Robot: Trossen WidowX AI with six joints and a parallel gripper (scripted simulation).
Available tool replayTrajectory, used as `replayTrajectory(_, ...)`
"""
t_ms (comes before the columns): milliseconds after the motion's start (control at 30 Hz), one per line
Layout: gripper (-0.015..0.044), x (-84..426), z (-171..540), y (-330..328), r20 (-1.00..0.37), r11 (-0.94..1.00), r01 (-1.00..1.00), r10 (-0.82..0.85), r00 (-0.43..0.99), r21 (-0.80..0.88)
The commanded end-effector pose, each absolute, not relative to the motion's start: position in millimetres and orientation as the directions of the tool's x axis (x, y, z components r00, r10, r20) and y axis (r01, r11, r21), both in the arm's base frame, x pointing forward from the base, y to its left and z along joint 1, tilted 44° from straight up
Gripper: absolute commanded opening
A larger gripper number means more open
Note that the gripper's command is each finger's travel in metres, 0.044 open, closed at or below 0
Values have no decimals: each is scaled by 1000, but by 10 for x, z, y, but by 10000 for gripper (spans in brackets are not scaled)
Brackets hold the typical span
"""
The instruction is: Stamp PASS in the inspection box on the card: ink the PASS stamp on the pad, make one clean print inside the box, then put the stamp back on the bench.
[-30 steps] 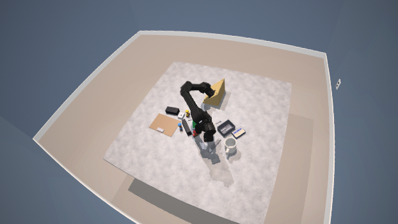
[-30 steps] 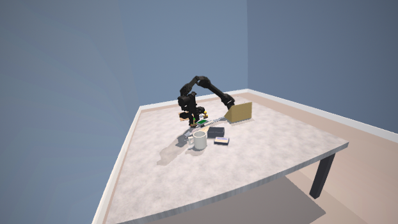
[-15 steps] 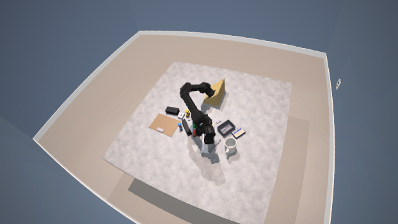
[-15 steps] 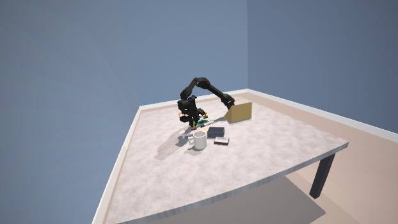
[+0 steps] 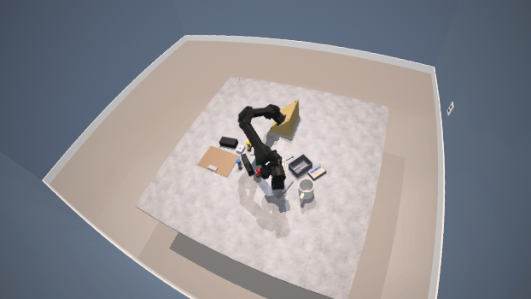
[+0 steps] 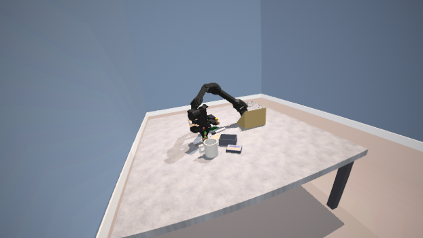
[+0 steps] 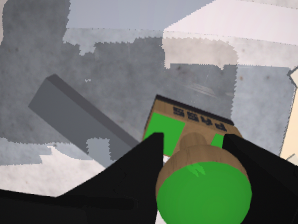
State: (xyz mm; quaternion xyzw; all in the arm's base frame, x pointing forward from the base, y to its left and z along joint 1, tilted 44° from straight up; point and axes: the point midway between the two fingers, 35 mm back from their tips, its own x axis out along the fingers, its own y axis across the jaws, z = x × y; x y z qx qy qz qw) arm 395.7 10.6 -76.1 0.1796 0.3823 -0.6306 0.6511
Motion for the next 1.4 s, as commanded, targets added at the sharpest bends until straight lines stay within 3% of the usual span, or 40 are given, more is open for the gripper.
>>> replayTrajectory(0,0,3938,-817,51,-720,143,957,-689,-88,-254)
replayTrajectory(267,0,3921,-878,-11,-719,143,957,-690,-88,-254)
replayTrajectory(600,262,3932,-855,9,-723,138,958,-685,-90,-250)
replayTrajectory(733,262,3957,-794,75,-724,139,958,-684,-89,-250)
replayTrajectory(1000,262,4038,-27,796,-722,144,956,-686,-88,-254)
replayTrajectory(1367,262,4036,-8,811,-722,144,956,-687,-88,-254)
